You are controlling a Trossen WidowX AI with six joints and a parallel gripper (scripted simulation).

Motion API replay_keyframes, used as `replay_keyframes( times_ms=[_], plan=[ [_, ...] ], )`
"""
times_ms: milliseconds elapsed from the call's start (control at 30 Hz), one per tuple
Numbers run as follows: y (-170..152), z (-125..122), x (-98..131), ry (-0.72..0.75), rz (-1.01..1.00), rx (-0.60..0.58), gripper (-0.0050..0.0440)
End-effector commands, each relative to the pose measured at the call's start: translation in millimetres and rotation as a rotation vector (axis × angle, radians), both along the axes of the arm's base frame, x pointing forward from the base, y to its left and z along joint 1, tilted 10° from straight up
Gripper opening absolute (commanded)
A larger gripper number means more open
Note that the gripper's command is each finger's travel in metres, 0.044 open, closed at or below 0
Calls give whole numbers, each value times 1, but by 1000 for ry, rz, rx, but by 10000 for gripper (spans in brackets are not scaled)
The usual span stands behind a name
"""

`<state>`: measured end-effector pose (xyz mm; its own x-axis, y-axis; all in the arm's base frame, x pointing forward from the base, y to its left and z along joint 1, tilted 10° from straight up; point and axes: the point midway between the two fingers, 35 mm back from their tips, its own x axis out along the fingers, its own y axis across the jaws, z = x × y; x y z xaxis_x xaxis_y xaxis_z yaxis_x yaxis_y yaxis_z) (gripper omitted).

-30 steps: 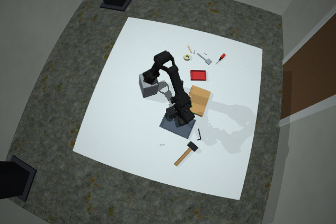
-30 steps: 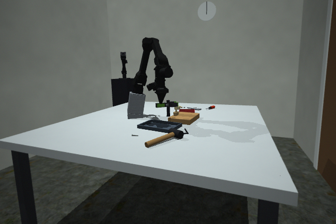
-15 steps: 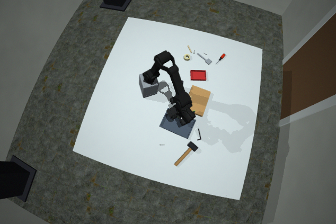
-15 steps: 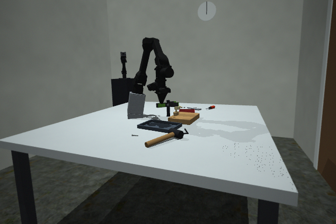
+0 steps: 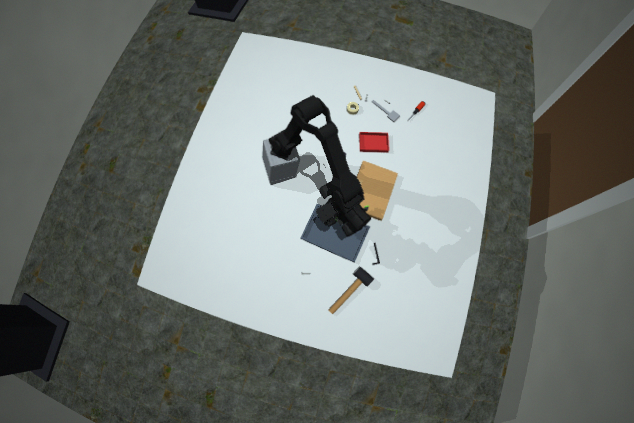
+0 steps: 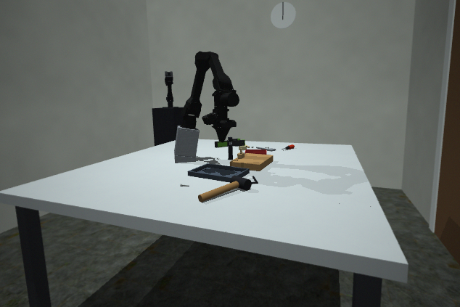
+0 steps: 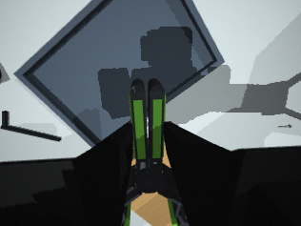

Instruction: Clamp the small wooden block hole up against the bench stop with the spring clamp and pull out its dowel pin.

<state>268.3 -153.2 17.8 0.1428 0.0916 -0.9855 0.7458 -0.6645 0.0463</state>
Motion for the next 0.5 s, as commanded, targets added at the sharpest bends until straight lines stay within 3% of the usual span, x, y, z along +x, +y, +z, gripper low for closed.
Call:
replay_keyframes(
  times_ms=[0,467],
  plan=[
    [1,0,1,0,32,-5,0],
    [3,0,4,-8,124,-19,0]
  ],
)
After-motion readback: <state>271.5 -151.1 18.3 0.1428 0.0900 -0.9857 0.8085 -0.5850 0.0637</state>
